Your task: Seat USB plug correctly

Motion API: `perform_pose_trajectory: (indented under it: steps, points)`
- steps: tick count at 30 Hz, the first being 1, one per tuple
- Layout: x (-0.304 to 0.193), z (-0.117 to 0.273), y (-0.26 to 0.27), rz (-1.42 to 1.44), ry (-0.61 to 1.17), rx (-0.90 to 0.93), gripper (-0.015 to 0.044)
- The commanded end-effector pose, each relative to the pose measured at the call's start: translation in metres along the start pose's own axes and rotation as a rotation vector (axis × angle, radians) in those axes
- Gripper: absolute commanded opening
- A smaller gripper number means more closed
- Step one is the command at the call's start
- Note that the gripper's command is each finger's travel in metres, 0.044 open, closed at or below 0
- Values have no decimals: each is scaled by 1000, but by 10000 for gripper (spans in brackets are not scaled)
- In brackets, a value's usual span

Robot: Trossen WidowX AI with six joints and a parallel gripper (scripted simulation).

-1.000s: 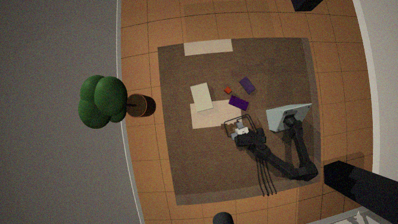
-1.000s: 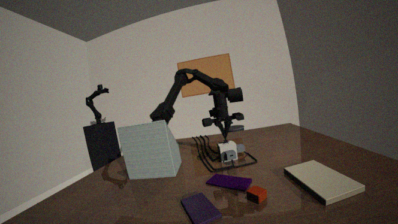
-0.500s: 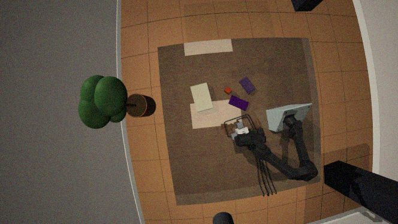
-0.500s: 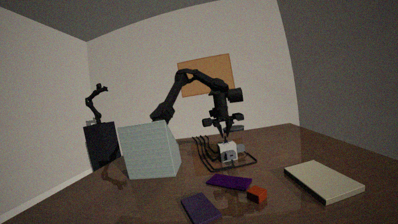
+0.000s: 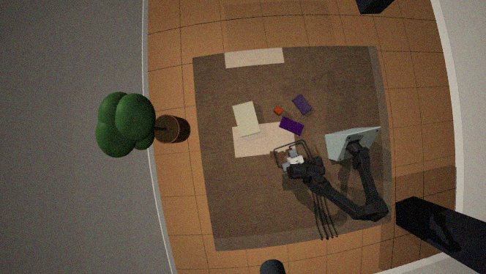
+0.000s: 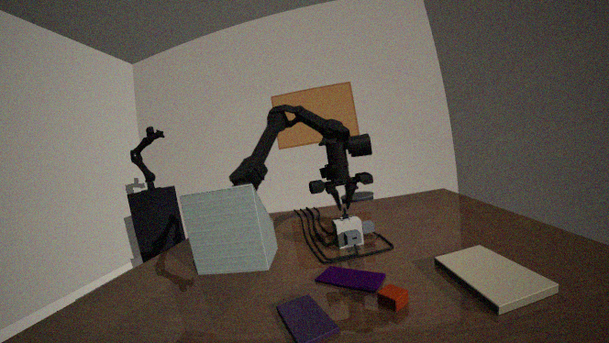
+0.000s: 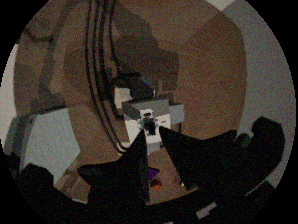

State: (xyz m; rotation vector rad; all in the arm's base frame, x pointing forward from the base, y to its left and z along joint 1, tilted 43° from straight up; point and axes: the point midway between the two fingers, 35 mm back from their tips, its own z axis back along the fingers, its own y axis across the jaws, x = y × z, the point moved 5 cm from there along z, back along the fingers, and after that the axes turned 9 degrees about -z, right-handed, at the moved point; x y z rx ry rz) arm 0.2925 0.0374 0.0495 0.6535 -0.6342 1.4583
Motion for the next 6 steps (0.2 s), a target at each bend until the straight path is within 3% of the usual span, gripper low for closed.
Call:
perform_pose_trajectory:
  steps: [1, 6]
  points:
    - [0, 4, 0, 4, 1, -3, 95]
    - [0, 9, 0, 4, 2, -3, 95]
